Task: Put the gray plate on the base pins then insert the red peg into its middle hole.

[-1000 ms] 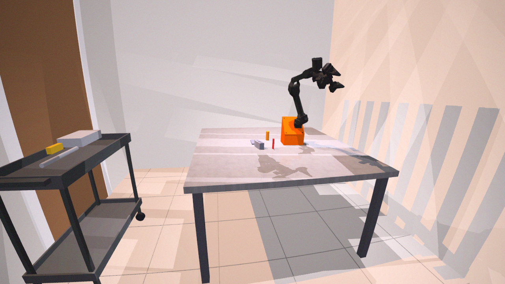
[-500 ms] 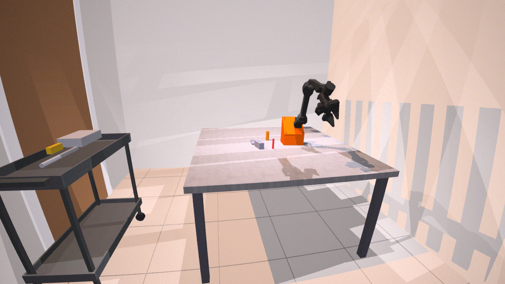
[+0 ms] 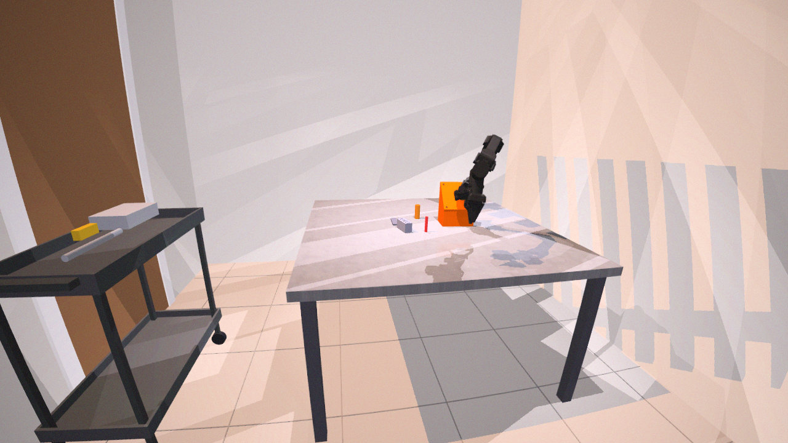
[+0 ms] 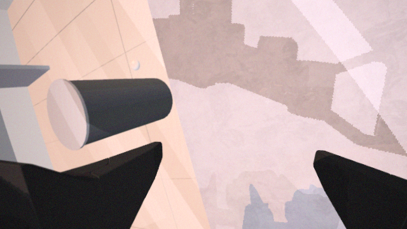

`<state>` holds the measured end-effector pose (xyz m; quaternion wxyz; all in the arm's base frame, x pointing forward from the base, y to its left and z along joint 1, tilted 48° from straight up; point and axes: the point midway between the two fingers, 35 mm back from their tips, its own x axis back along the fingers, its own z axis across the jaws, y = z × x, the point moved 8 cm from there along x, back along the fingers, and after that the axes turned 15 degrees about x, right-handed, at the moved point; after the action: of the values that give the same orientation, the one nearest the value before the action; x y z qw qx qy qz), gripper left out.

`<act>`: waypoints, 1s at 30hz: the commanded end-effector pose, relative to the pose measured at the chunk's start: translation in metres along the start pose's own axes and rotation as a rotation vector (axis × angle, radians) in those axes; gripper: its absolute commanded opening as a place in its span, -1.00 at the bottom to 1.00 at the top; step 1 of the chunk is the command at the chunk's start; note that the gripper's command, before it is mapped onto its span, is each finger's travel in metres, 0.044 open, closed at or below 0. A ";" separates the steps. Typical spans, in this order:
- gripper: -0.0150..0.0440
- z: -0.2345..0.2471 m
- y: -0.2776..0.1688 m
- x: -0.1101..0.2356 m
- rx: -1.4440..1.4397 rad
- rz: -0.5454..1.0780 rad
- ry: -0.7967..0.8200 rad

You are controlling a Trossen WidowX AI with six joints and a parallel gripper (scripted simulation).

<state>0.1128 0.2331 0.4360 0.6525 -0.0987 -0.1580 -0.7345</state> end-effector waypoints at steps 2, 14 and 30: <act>1.00 -0.048 0.049 -0.029 -0.109 -0.049 -0.167; 1.00 -0.187 0.172 -0.021 -0.432 -0.067 -0.457; 1.00 -0.364 0.219 0.083 -0.968 -0.045 -0.401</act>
<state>0.3432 -0.0003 0.1496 0.4612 -0.5276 0.0681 -0.7101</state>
